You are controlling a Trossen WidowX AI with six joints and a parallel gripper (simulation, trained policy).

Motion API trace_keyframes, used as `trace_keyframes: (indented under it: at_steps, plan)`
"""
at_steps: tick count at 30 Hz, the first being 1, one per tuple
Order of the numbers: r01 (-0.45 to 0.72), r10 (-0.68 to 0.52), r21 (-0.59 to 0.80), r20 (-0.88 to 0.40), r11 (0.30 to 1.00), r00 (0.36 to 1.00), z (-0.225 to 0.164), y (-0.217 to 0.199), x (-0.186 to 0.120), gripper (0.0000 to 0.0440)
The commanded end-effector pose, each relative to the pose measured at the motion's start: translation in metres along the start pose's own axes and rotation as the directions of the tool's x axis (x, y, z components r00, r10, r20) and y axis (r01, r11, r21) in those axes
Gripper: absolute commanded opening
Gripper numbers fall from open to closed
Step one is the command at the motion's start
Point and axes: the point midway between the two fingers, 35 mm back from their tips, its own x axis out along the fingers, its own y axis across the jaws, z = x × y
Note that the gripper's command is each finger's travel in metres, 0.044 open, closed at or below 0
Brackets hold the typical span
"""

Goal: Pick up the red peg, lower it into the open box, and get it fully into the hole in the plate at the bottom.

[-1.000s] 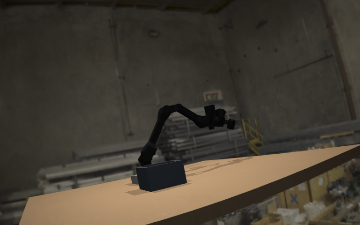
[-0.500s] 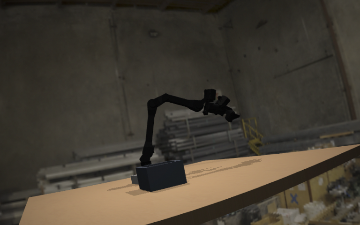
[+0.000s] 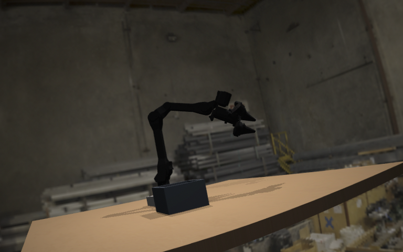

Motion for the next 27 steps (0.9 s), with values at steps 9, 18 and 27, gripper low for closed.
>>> trace_keyframes:
  at_steps: [9, 18, 27]
  plan:
    - [0.280, -0.270, 0.239, -0.077, 0.930, 0.960, -0.022, -0.080, -0.047, 0.0440]
    - [0.484, -0.443, 0.409, -0.198, 0.774, 0.875, -0.059, -0.132, -0.080, 0.0440]
    - [0.648, -0.567, 0.533, -0.336, 0.544, 0.752, -0.102, -0.171, -0.114, 0.0440]
